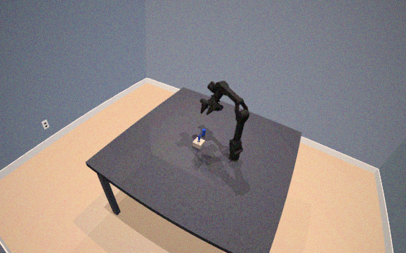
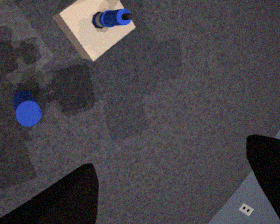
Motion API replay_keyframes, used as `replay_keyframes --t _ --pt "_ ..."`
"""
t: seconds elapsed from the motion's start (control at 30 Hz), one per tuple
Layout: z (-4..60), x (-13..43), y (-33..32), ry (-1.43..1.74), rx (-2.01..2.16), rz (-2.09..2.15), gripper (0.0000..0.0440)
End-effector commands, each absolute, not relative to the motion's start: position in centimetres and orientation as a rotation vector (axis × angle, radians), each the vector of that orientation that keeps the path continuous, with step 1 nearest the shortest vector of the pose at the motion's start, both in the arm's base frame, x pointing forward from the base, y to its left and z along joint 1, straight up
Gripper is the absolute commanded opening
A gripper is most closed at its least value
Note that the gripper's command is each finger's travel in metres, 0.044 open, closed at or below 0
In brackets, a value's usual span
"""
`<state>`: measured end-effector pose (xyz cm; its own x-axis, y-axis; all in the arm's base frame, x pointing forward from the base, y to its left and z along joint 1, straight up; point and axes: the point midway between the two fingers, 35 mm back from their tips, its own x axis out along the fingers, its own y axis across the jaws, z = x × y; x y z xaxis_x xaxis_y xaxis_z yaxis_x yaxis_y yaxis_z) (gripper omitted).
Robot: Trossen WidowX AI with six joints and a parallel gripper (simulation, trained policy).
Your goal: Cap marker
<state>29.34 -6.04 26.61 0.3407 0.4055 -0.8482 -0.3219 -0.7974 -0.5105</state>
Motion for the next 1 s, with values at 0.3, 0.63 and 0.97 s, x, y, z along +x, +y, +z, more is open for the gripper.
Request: replay_keyframes --t 0.3,0.63,0.97 --pt "23.9 30.1 -8.2 0.023 -1.927 1.611 0.0315" --pt "22.0 30.5 -9.6 0.087 -1.89 1.686 0.0314" --pt "20.1 31.0 -10.9 0.147 -1.864 1.761 0.0312"
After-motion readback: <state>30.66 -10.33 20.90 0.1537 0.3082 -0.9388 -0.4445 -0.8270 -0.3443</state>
